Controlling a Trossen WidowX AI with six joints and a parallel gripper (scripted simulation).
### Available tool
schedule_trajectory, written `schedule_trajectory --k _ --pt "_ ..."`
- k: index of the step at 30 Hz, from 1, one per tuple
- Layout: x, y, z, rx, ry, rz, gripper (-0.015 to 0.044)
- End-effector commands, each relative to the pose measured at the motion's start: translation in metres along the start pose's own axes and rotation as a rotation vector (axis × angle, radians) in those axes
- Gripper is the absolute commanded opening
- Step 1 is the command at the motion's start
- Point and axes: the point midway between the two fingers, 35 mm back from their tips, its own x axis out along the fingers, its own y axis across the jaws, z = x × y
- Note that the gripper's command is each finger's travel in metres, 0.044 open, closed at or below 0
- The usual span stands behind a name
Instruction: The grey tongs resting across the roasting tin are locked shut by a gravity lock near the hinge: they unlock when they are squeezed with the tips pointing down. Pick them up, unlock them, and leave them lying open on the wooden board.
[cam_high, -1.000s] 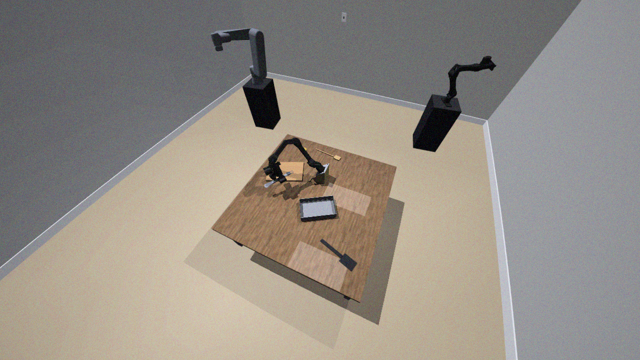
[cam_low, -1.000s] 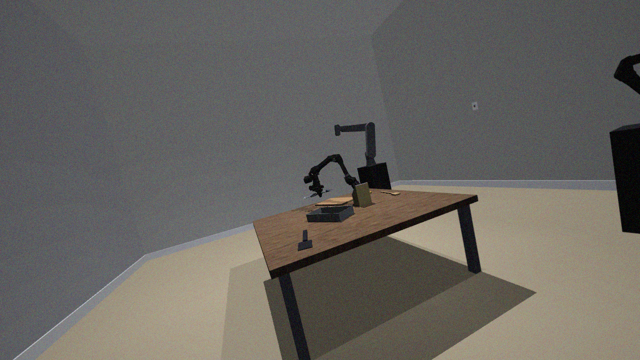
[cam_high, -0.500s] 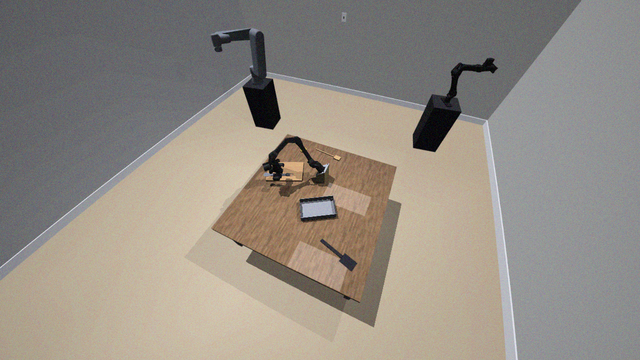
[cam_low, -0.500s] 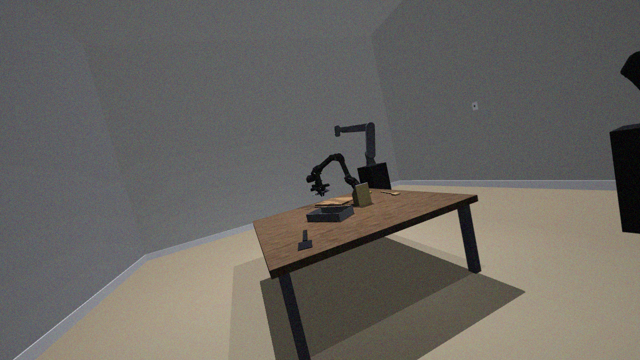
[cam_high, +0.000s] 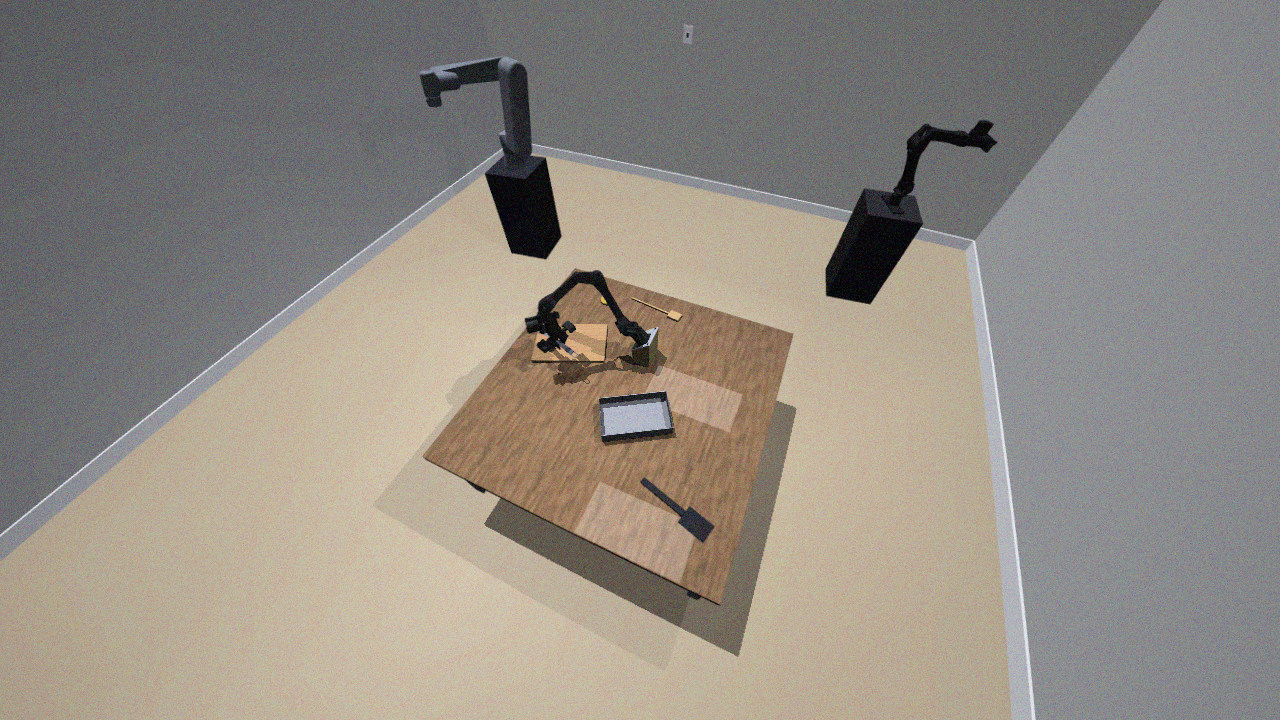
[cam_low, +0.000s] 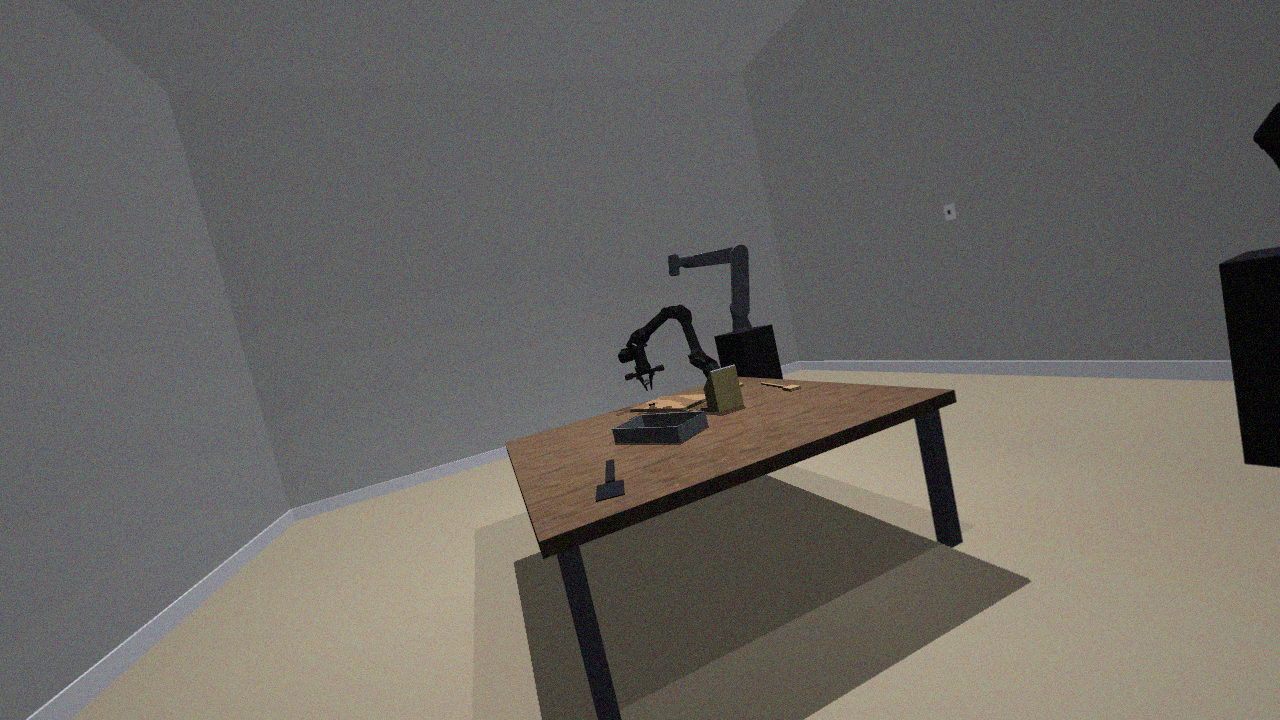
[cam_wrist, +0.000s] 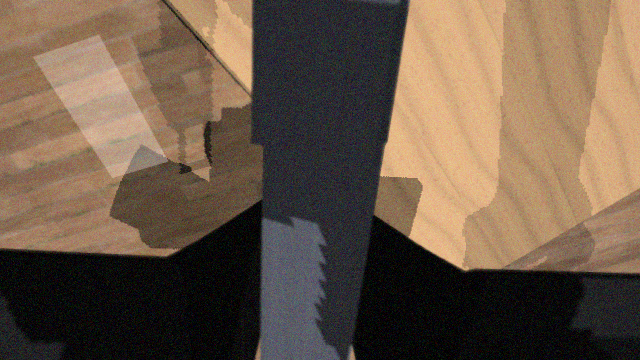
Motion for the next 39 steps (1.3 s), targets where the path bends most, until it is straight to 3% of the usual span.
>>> schedule_trajectory --k 1,39 --pt "-0.005 -0.005 0.008 0.175 -0.004 0.018 -0.015" --pt "-0.031 -0.065 0.071 1.792 -0.025 0.117 -0.015"
